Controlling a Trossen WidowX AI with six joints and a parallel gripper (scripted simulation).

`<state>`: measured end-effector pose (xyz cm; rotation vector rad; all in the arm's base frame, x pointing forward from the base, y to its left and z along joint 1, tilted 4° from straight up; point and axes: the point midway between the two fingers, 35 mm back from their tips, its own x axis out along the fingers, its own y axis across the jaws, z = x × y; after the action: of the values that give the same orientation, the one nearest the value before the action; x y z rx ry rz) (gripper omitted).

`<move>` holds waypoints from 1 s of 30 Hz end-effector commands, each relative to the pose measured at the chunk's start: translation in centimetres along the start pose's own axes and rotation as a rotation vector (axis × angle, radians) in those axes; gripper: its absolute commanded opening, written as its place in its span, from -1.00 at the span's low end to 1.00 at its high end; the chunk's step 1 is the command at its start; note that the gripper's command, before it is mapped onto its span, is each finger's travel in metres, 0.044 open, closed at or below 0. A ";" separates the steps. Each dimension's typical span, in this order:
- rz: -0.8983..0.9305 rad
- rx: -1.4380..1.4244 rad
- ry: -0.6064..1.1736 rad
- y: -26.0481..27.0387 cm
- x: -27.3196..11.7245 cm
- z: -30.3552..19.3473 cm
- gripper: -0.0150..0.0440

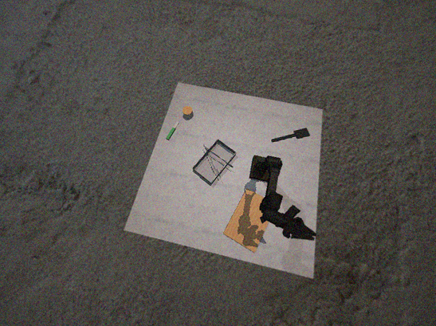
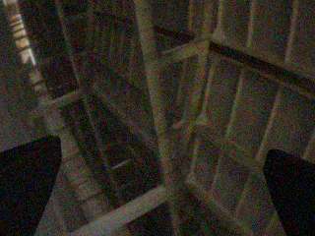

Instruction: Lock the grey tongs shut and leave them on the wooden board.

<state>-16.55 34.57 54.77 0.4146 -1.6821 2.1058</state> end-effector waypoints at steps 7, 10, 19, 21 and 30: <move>-0.027 0.052 0.093 -1.0 -1.9 -2.1 1.00; -0.060 0.114 0.179 -1.9 -3.7 -4.0 1.00; -0.279 0.343 0.535 -5.8 -13.4 -11.0 1.00; -0.340 0.397 0.615 -6.5 -16.0 -12.3 1.00; -0.669 0.628 0.951 -8.3 -30.0 -15.6 1.00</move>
<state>10.06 47.34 45.99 0.0776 -0.4188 1.8671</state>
